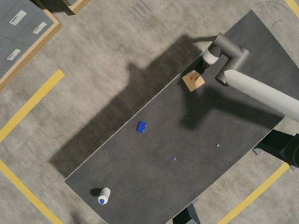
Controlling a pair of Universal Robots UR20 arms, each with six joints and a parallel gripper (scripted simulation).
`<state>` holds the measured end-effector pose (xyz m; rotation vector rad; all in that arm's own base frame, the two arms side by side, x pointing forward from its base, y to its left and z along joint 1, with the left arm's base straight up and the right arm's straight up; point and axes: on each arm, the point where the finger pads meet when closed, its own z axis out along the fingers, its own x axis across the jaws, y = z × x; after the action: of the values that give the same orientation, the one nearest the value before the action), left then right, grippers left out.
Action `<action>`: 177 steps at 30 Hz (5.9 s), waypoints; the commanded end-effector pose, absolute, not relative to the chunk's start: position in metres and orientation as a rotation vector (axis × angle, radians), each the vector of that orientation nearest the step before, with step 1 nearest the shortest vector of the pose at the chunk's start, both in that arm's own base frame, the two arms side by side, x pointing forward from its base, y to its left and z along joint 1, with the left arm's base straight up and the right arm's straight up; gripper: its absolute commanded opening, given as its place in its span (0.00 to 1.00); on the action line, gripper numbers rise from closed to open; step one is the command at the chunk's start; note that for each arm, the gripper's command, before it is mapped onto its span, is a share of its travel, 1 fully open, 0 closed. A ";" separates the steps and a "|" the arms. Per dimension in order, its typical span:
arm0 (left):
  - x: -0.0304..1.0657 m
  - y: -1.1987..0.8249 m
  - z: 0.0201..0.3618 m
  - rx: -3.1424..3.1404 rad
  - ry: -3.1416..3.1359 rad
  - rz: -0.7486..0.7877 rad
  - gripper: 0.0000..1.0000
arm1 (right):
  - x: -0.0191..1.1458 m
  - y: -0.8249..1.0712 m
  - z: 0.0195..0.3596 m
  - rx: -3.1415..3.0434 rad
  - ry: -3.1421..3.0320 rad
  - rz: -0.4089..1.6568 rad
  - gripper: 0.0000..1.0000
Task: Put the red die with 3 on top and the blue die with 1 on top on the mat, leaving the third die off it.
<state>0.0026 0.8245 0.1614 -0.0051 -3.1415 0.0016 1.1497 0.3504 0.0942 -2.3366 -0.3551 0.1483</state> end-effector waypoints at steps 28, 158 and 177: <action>0.003 0.825 0.162 -0.005 -3.142 0.000 1.00 | 1.148 0.359 0.101 -2.849 -0.434 0.057 0.93; 0.003 0.825 0.162 -0.005 -3.142 0.000 1.00 | 0.704 0.893 0.093 -2.979 0.996 0.000 0.64; 0.003 0.825 0.162 -0.005 -3.142 0.000 1.00 | 0.704 0.893 0.093 -2.979 0.996 0.000 0.64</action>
<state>0.0026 0.8245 0.1614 -0.0051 -3.1415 0.0016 0.7033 0.8922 0.0925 -2.9806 0.9967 0.0005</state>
